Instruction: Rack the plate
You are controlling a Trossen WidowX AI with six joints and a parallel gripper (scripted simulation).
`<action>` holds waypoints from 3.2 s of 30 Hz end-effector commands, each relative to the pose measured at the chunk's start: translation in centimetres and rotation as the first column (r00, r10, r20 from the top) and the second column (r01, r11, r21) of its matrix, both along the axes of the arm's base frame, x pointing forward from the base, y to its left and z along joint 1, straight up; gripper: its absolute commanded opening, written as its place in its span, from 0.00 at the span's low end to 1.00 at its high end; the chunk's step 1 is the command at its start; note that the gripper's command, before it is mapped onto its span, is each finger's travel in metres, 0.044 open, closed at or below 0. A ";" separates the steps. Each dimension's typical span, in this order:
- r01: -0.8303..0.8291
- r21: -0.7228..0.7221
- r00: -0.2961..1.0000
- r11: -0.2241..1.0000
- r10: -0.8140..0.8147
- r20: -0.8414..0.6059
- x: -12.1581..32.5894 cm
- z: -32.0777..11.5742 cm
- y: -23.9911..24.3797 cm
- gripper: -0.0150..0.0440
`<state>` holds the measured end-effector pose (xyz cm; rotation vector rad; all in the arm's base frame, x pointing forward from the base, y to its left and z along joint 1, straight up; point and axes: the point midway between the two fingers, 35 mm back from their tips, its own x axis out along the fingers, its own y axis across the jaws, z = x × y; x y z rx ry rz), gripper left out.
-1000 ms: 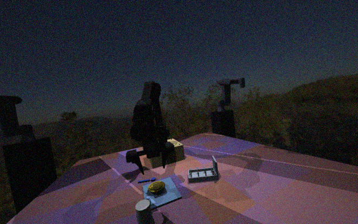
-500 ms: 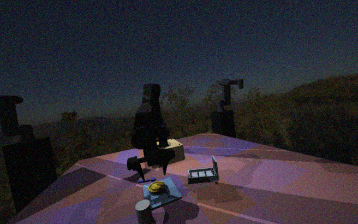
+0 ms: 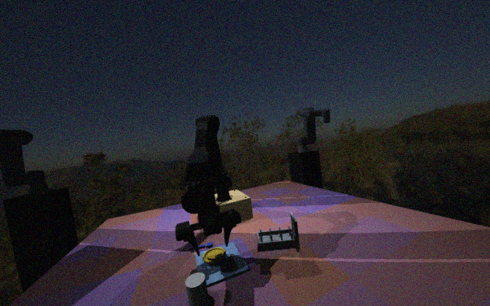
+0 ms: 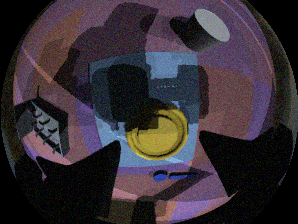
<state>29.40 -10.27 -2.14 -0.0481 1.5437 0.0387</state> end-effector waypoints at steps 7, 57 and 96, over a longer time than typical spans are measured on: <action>-0.002 -0.002 1.000 1.000 0.002 -0.001 0.0 -1.6 0.1 0.93; -0.001 -0.003 1.000 1.000 0.001 0.001 1.2 10.2 -0.3 0.25; 0.350 0.142 0.936 0.926 -0.352 -0.012 -2.3 11.9 13.0 0.25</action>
